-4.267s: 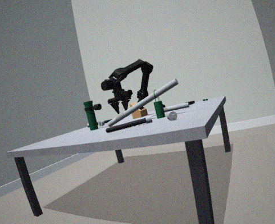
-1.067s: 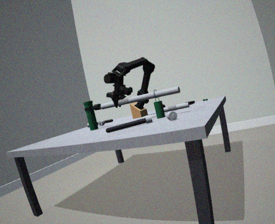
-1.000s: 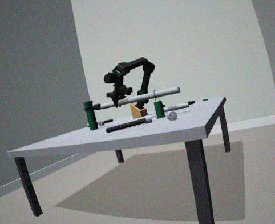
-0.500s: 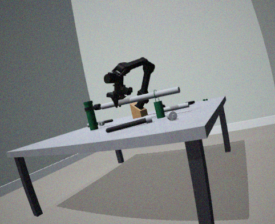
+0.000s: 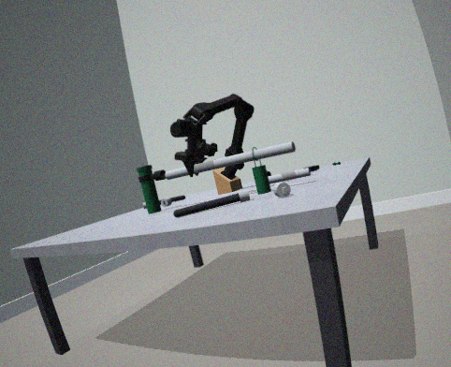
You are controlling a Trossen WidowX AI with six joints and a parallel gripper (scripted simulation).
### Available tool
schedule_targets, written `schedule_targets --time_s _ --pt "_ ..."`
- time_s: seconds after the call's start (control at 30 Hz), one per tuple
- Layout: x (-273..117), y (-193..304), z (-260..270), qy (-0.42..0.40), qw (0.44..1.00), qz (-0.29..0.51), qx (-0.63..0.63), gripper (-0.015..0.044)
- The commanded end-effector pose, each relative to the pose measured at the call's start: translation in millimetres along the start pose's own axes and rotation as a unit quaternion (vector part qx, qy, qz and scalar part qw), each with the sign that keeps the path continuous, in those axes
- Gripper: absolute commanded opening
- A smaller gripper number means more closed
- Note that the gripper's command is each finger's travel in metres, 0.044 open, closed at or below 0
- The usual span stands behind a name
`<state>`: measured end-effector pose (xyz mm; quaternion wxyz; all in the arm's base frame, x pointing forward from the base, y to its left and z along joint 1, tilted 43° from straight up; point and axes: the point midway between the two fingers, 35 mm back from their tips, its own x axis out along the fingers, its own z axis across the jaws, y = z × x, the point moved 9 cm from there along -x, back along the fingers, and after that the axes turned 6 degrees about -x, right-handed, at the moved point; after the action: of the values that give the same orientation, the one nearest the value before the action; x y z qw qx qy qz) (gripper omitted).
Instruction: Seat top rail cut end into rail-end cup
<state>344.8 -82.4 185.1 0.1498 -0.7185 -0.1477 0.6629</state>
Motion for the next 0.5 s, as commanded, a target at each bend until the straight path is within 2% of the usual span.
schedule_targets --time_s 0.0,0.47 --pt "-2.1 1.8 0.4 0.002 1.000 0.000 0.001 0.0000" --pt "-5.7 8.0 0.0 0.001 1.000 0.001 0.001 0.0000"
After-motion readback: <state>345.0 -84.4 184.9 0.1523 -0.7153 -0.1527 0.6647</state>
